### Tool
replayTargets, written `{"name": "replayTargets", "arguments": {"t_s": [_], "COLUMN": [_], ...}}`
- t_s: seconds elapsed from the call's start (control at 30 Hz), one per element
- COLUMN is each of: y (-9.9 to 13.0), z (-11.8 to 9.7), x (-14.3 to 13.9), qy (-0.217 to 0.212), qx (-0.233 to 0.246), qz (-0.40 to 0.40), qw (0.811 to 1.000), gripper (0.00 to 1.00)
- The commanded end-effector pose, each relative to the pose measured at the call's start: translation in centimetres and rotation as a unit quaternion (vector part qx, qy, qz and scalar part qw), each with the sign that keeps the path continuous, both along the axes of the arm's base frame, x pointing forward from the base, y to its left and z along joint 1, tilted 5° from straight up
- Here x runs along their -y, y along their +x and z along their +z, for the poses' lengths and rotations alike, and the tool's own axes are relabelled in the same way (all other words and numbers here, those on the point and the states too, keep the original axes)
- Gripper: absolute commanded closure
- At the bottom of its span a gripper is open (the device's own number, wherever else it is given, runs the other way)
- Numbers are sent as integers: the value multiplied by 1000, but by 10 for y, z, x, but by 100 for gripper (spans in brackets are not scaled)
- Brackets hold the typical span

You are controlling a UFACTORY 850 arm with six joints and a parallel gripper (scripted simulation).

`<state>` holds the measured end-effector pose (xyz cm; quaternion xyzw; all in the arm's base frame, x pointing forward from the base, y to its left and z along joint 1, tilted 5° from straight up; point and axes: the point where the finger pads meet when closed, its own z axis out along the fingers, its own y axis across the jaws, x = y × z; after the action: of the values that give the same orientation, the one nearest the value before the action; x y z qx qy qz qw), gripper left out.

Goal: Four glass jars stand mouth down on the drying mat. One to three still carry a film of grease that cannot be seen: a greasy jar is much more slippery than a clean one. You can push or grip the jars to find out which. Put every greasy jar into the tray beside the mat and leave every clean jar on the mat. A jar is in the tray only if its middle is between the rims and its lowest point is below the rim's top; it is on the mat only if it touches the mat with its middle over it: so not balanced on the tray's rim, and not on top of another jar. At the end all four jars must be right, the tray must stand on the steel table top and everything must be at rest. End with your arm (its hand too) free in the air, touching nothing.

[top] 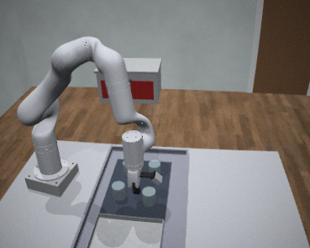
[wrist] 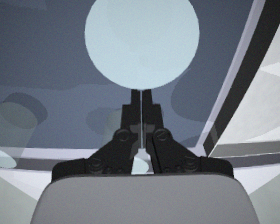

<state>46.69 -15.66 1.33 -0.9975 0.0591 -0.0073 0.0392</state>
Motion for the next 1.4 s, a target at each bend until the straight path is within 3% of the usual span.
{"name": "replayTargets", "arguments": {"t_s": [0.0, 1.37], "y": [1, 6], "z": [1, 1], "x": [0, 1], "qy": [0, 0], "qx": [1, 1], "qz": [0, 0], "qw": [1000, 1000], "gripper": [100, 100]}}
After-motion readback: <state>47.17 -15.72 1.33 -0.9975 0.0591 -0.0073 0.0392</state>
